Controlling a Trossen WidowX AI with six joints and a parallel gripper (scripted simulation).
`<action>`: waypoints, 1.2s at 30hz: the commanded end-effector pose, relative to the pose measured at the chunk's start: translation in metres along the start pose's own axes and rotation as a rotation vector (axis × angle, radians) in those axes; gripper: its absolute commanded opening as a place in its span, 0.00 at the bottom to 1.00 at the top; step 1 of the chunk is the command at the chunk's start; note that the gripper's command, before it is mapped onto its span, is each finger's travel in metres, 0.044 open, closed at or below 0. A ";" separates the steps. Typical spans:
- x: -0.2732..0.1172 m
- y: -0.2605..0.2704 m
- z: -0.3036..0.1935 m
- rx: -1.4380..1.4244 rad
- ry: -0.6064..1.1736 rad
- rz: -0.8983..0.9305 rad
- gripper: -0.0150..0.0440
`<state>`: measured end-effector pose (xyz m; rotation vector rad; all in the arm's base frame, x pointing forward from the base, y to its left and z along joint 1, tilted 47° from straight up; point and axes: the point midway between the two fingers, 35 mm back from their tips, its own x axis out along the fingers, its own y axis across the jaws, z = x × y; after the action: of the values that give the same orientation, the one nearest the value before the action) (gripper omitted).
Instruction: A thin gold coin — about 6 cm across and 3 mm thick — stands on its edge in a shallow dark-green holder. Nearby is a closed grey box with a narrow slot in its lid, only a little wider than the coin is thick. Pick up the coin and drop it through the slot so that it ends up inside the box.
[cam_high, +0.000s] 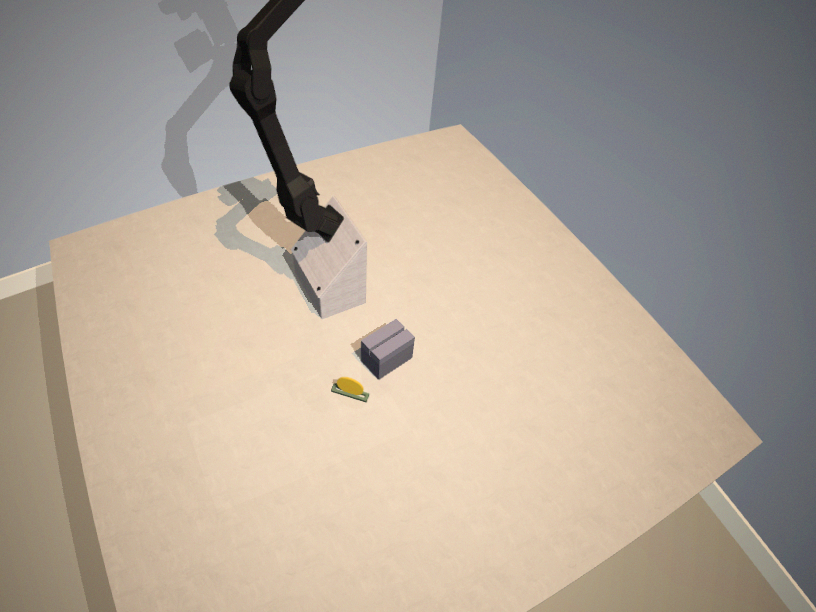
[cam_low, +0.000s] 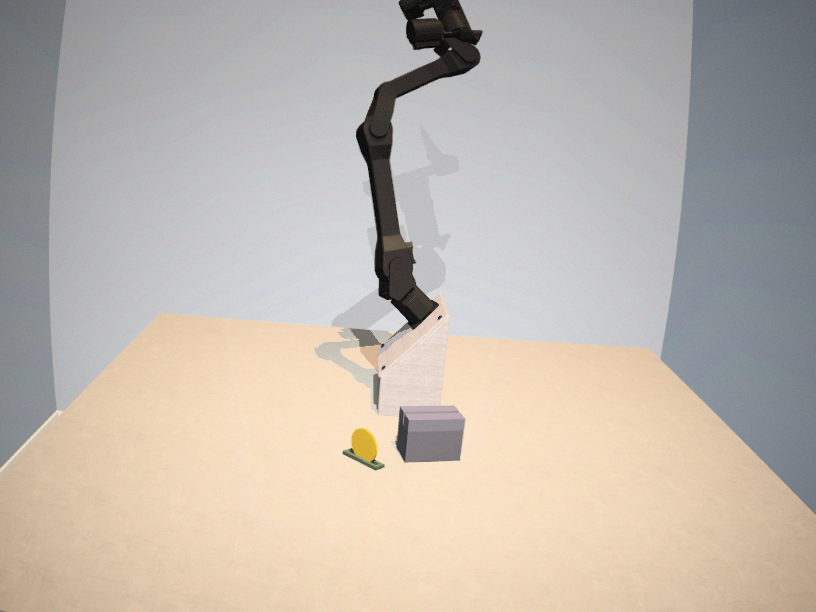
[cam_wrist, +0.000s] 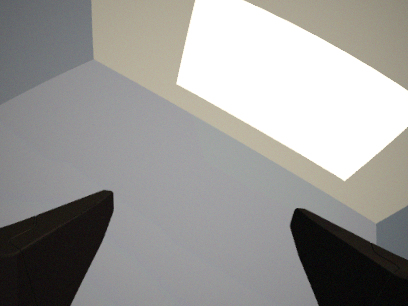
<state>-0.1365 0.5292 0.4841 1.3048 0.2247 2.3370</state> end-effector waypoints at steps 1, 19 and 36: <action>0.000 -0.001 0.001 -0.002 -0.001 -0.004 0.89; -0.126 -0.143 0.139 -0.438 -0.023 -0.678 0.53; -0.369 -0.191 0.288 -0.738 0.055 -1.522 0.53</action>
<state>0.2863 0.5369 0.3149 0.4540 0.1793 1.0793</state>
